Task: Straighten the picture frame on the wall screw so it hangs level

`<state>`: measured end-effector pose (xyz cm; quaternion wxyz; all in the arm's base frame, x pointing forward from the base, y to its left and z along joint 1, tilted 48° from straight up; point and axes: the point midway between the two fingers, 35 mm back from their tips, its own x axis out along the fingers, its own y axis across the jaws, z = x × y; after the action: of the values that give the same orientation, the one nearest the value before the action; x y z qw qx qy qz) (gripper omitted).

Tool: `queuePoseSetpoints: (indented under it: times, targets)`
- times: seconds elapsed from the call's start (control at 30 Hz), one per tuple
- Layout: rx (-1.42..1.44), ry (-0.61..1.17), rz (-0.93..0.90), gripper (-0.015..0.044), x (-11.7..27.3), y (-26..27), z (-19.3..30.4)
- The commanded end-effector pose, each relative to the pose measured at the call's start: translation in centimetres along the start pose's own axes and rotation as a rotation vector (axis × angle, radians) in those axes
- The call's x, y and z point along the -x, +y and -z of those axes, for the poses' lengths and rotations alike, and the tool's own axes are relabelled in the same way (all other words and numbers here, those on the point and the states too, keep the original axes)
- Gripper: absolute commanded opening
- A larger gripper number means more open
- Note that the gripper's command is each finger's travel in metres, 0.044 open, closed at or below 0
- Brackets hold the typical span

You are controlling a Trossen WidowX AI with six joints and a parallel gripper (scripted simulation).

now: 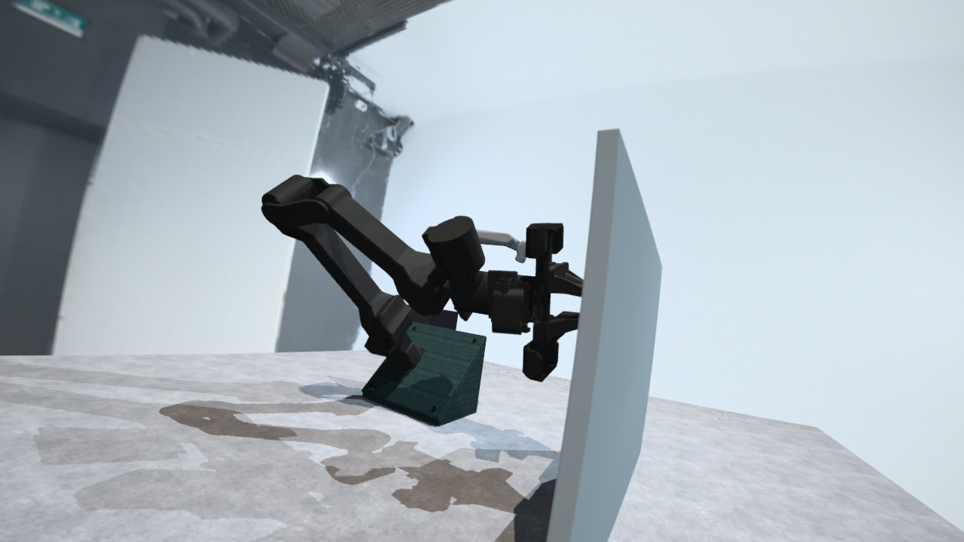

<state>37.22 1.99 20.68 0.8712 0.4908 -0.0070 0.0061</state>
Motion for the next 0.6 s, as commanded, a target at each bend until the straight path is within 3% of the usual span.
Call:
queuePoseSetpoints:
  times: [0.0, 0.57]
  targets:
    - [-0.005, 0.007, -0.012, 0.0, -0.01, 0.12, 0.08]
    - [0.003, 0.003, -0.003, 0.0, 0.0, -0.21, 0.04]
